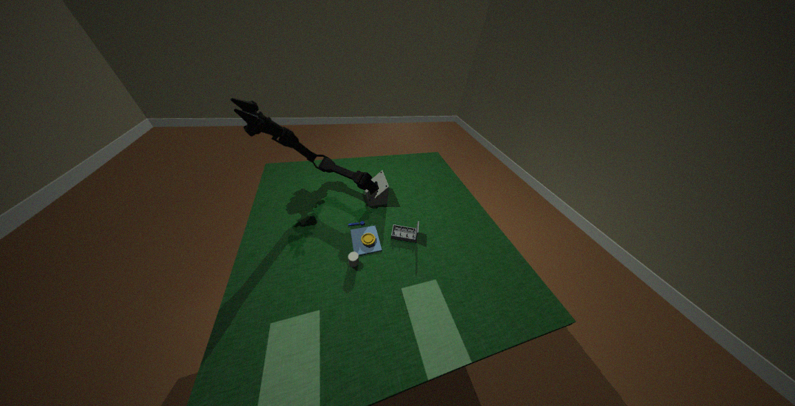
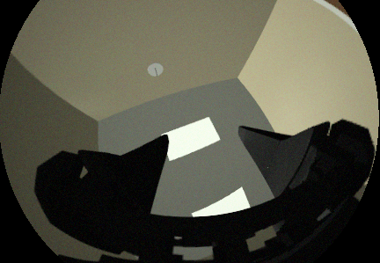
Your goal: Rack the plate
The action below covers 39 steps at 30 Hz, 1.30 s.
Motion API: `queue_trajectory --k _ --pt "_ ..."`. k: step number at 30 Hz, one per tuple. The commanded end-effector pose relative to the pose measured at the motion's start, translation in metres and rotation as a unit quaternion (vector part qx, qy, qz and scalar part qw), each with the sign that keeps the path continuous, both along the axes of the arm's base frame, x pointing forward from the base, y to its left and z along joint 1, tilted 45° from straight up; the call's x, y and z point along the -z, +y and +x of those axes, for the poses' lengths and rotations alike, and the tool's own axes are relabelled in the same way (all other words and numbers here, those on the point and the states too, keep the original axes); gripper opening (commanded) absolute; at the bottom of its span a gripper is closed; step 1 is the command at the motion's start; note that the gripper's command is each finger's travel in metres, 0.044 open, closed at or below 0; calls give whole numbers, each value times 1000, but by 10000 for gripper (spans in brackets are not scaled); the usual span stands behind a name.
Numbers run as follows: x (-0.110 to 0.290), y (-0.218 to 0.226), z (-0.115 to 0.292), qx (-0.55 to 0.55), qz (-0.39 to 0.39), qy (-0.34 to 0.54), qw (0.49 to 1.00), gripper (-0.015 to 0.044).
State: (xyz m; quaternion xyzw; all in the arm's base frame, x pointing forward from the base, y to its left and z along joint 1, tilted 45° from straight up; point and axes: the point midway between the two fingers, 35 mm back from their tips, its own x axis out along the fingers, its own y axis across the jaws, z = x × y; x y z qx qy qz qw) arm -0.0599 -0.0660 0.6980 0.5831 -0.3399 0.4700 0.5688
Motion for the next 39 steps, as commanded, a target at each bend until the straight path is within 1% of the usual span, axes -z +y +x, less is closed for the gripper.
queue_trajectory --k 1,6,12,19,30,39 --pt "0 0 1 0 -1 1 1000 400" --pt "3 17 24 17 -19 32 999 400" --pt "13 49 74 53 -61 98 992 400" --pt "33 85 138 103 -117 179 971 400" --pt "81 137 221 160 -235 267 921 400" --pt "139 159 291 213 -312 363 852 400"
